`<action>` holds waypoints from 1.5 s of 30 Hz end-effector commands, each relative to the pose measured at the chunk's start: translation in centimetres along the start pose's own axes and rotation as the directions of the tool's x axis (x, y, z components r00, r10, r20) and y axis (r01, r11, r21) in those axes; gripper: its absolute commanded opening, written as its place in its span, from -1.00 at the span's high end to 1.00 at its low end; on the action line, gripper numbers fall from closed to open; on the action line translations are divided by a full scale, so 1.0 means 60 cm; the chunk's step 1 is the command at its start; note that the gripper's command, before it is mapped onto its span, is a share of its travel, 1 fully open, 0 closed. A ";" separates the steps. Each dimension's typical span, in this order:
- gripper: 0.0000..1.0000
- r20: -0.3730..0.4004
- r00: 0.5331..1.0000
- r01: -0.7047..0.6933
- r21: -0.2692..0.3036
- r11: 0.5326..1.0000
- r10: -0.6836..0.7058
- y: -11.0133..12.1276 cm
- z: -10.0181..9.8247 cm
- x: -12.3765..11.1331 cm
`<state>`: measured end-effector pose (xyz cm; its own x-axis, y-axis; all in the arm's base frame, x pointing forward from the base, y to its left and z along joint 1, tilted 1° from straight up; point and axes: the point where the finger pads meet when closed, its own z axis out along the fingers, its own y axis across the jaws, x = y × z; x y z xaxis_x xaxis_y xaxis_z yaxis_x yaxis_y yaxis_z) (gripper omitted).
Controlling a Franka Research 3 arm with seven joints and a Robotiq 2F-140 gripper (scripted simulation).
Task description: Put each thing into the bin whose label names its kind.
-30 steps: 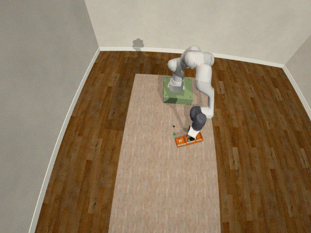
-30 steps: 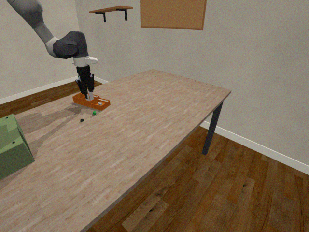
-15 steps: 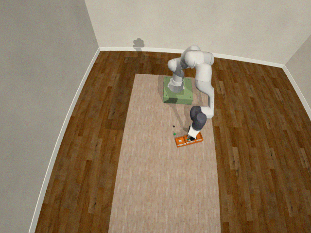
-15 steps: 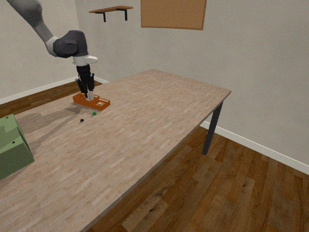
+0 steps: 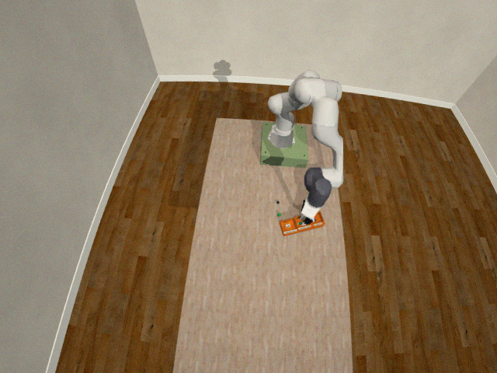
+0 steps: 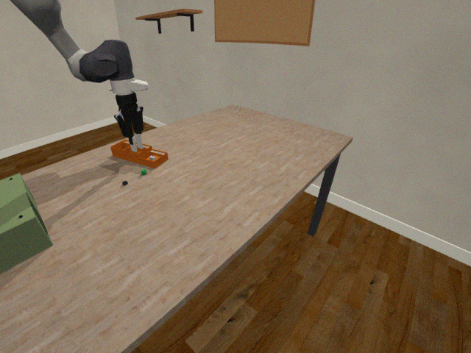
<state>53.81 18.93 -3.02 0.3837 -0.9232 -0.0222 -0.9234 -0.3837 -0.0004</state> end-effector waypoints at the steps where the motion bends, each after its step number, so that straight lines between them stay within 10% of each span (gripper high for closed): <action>1: 0.65 -0.001 1.000 -0.002 -0.008 1.000 0.002 0.005 -0.004 0.000; 8: 0.65 -0.001 1.000 -0.002 -0.008 1.000 0.002 0.005 -0.045 0.000; 45: 0.65 -0.001 1.000 -0.002 -0.008 1.000 0.002 0.005 -0.045 0.000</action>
<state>53.71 18.86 -0.21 0.3842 -0.9230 -0.0224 -0.9232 -0.3844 0.0039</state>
